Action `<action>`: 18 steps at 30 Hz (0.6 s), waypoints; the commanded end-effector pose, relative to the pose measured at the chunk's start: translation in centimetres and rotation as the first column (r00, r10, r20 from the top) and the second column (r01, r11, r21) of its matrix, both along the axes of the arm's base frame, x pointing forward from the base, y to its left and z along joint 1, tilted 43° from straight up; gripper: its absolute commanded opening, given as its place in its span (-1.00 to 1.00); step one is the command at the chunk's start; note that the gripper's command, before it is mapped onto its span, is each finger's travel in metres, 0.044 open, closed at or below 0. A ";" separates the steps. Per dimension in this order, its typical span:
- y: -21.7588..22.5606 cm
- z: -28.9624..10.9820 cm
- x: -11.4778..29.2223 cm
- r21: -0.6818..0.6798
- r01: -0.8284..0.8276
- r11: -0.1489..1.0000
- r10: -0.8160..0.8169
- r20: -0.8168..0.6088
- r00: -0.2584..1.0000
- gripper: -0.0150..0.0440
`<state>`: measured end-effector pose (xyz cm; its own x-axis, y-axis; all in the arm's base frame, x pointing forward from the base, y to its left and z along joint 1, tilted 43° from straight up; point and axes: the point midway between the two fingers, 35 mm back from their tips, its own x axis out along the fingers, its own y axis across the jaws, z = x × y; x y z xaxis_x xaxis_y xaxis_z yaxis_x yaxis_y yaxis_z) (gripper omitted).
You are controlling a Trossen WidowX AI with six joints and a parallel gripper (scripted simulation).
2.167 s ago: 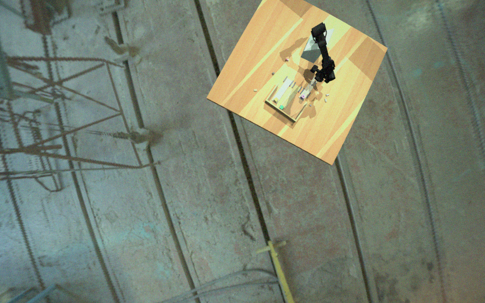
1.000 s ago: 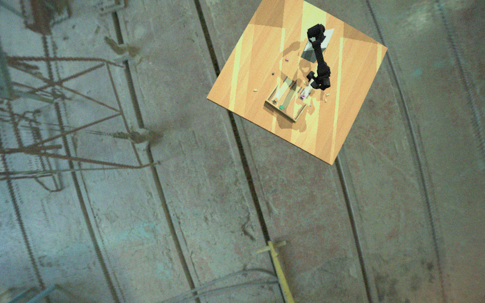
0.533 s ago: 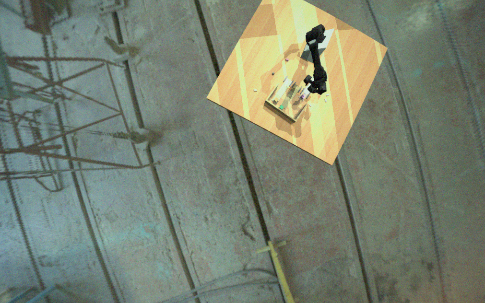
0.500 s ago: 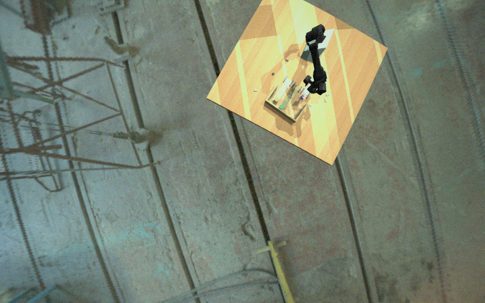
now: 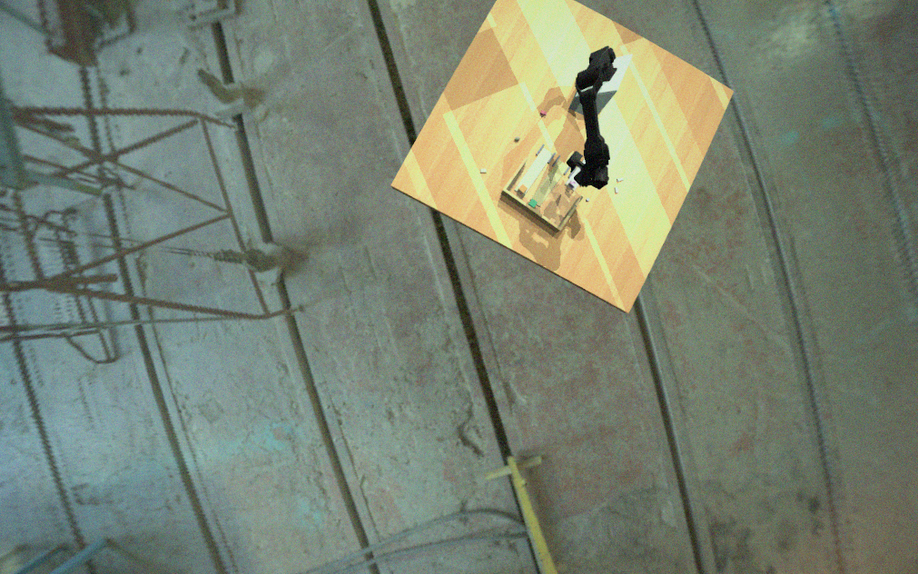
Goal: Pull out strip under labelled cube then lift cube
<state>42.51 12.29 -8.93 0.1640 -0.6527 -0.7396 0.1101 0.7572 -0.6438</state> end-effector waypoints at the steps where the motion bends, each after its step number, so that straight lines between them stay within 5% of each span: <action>1: -0.5 -0.1 1.0 -0.009 0.001 1.000 -0.001 -0.008 1.000 1.00; 8: -1.0 -0.8 1.2 -0.009 0.001 1.000 -0.001 -0.008 1.000 0.38; 18: -2.1 -2.0 1.5 -0.010 0.001 1.000 -0.001 -0.008 1.000 0.36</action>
